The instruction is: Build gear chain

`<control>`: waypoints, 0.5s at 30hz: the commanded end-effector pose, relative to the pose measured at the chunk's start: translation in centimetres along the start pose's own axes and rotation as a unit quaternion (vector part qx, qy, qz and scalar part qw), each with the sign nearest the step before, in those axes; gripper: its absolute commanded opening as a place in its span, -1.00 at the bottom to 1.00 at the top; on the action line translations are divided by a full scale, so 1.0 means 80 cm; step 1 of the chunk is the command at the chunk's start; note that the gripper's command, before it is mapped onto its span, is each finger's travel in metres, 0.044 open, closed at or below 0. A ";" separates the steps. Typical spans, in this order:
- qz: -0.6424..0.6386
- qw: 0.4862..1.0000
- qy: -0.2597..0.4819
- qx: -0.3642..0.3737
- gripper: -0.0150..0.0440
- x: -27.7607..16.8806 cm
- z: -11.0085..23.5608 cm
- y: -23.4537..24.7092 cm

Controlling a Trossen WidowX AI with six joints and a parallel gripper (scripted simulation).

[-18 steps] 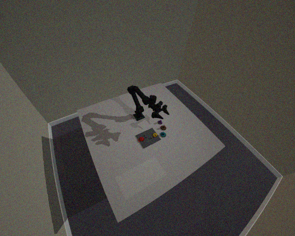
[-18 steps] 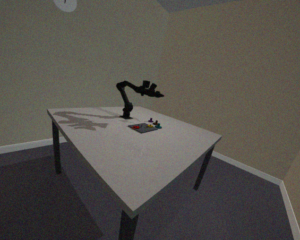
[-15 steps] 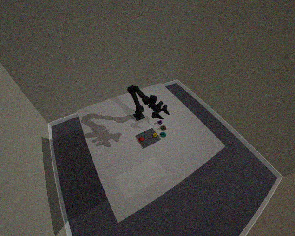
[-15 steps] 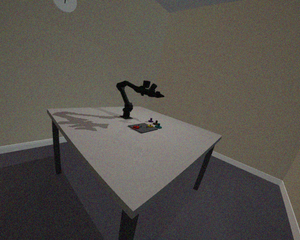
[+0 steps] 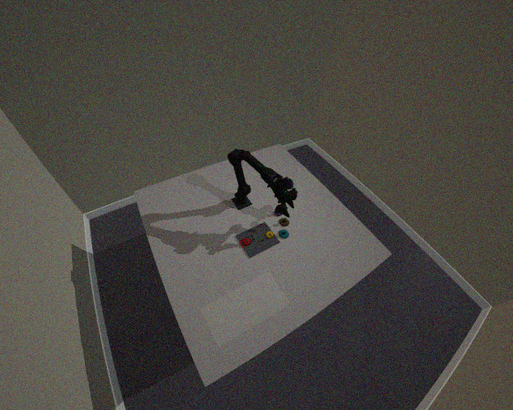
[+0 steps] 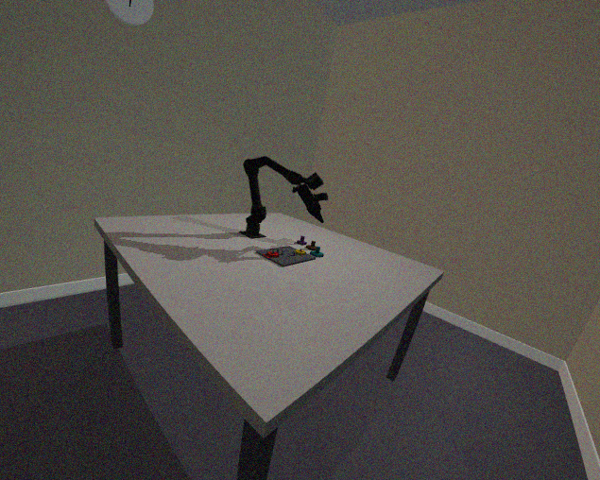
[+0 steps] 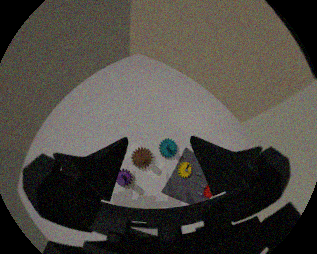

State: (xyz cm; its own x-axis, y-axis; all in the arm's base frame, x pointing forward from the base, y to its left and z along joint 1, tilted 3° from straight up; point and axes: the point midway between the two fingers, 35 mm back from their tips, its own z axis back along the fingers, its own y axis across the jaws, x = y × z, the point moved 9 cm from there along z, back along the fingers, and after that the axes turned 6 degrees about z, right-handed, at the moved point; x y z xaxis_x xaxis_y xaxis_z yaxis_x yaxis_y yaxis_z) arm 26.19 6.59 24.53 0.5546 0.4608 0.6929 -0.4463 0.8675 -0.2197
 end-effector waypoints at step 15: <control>0.189 0.907 0.315 0.206 1.00 -0.022 -0.025 0.086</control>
State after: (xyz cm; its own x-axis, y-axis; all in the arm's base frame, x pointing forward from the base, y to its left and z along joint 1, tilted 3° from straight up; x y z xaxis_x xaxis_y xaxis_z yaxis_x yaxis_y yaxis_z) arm 24.03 11.74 20.50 0.5698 0.8129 0.1209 -0.8163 0.5768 -0.0306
